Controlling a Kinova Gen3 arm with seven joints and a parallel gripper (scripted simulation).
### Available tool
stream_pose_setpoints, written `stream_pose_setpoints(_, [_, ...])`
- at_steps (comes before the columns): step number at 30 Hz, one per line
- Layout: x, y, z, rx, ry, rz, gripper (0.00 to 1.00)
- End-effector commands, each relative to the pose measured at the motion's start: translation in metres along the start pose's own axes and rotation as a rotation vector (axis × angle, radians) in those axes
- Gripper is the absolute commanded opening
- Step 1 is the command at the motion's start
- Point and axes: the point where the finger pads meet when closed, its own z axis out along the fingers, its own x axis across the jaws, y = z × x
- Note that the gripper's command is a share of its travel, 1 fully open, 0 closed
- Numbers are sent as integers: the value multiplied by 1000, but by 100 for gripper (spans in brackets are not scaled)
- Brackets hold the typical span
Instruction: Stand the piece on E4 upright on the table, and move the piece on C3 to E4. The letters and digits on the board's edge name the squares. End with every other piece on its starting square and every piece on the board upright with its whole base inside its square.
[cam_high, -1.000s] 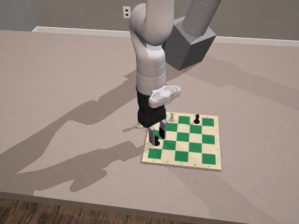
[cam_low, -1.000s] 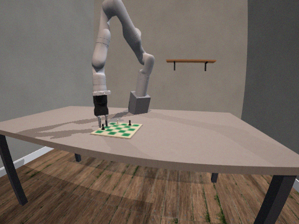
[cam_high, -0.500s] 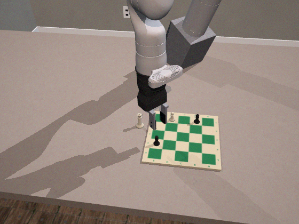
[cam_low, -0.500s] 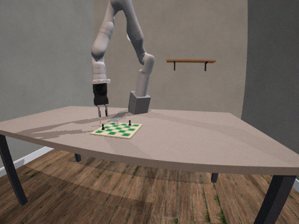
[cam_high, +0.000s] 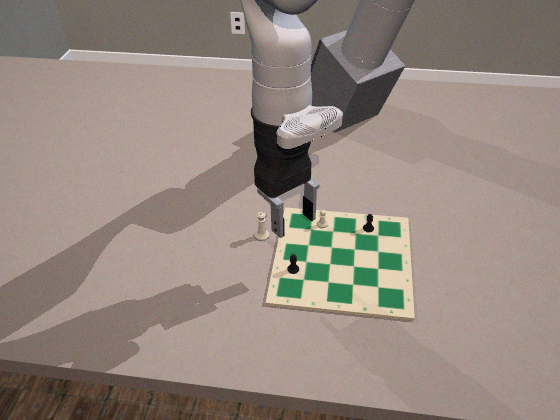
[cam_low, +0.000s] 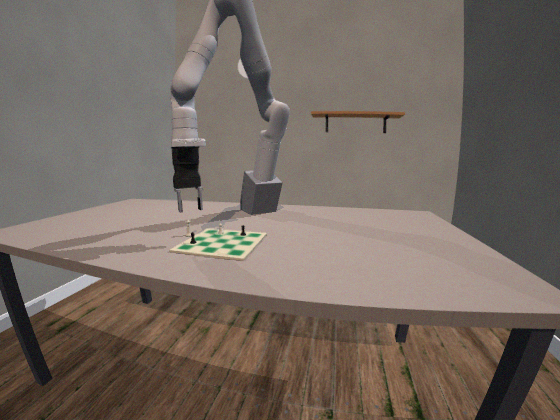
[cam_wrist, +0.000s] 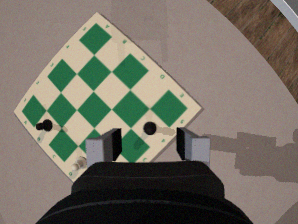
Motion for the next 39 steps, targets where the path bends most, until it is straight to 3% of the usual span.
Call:
stream_pose_setpoints(1, [1,0,-1,0,3,0,100])
stream_pose_setpoints(18, [1,0,-2,0,3,0,100])
stream_pose_setpoints(26, [1,0,-14,0,3,0,100])
stream_pose_setpoints(39, [1,0,-71,0,3,0,100])
